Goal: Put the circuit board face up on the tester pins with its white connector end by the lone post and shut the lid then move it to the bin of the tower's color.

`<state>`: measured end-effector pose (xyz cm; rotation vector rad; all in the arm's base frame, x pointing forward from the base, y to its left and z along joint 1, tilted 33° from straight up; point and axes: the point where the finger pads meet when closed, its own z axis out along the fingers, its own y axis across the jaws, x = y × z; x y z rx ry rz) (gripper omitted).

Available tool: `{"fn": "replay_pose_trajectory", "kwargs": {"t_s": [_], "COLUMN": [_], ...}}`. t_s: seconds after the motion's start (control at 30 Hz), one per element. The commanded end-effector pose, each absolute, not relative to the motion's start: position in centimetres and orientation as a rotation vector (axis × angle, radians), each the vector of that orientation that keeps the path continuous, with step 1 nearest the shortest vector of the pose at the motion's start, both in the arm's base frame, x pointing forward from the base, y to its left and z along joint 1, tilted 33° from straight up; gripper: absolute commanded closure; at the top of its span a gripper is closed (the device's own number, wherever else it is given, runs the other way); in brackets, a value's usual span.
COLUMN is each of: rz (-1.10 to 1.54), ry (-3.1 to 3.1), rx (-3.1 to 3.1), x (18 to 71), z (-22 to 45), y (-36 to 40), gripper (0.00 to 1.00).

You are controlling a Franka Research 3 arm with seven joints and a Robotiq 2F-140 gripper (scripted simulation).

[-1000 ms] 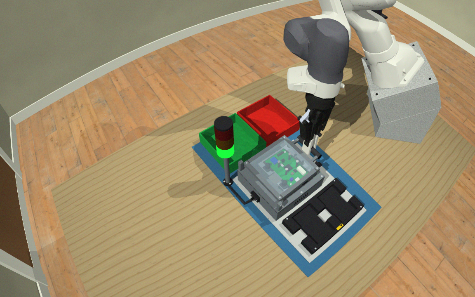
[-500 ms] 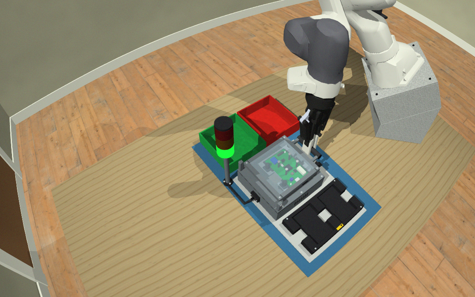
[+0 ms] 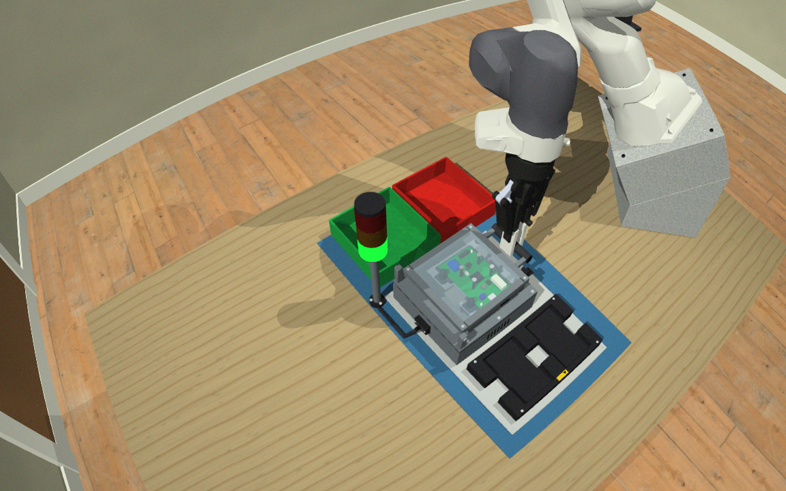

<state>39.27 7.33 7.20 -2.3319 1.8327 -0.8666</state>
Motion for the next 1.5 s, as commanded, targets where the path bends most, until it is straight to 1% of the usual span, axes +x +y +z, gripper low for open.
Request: {"fn": "replay_pose_trajectory", "kwargs": {"t_s": [0.0, 0.77, 1.47], "rz": [-0.865, -0.865, -0.864], "ry": [1.832, 1.832, 1.832], "rx": [-2.328, -2.328, -2.328], "x": [39.2, 37.7, 37.7], "z": [7.5, 12.9, 13.2], "y": [7.5, 9.6, 9.7], "gripper": [1.00, 1.00, 1.00]}}
